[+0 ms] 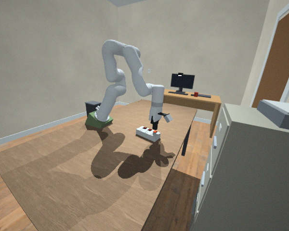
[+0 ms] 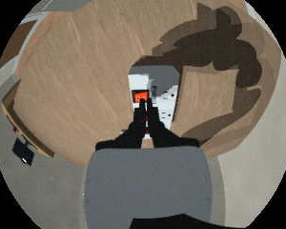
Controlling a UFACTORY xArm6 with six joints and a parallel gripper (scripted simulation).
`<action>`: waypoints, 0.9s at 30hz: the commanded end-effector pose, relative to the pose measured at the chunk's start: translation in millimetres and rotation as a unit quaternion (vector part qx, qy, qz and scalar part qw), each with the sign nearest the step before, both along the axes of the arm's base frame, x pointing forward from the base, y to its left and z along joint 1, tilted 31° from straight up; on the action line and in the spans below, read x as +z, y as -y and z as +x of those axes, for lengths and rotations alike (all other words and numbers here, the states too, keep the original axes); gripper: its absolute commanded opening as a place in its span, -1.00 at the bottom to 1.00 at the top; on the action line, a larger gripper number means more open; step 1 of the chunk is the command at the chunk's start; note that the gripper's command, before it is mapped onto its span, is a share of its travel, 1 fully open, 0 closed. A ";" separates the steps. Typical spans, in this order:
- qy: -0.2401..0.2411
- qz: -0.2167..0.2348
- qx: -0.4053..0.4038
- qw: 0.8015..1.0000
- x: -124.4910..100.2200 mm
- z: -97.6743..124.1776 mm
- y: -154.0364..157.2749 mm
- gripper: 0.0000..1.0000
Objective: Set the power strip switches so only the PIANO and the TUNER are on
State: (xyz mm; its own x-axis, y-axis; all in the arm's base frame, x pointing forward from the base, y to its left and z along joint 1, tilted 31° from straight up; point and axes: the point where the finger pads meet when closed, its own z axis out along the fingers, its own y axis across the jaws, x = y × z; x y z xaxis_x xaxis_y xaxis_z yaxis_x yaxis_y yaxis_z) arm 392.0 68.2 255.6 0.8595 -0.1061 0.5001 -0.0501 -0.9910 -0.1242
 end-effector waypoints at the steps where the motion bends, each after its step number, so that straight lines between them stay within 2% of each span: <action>1: 0.002 0.000 0.000 1.000 13.2 -6.4 1.1 -1.00; 25: 0.002 0.000 0.000 1.000 14.3 -7.7 1.2 -1.00; 27: 0.002 0.000 0.000 1.000 12.7 -17.5 0.2 -1.00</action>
State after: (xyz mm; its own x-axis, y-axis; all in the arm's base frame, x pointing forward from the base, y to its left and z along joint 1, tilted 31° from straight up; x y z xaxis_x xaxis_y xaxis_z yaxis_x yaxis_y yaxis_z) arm 383.8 66.9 268.2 0.8593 -0.1064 0.5003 -0.0503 -0.9910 -0.1242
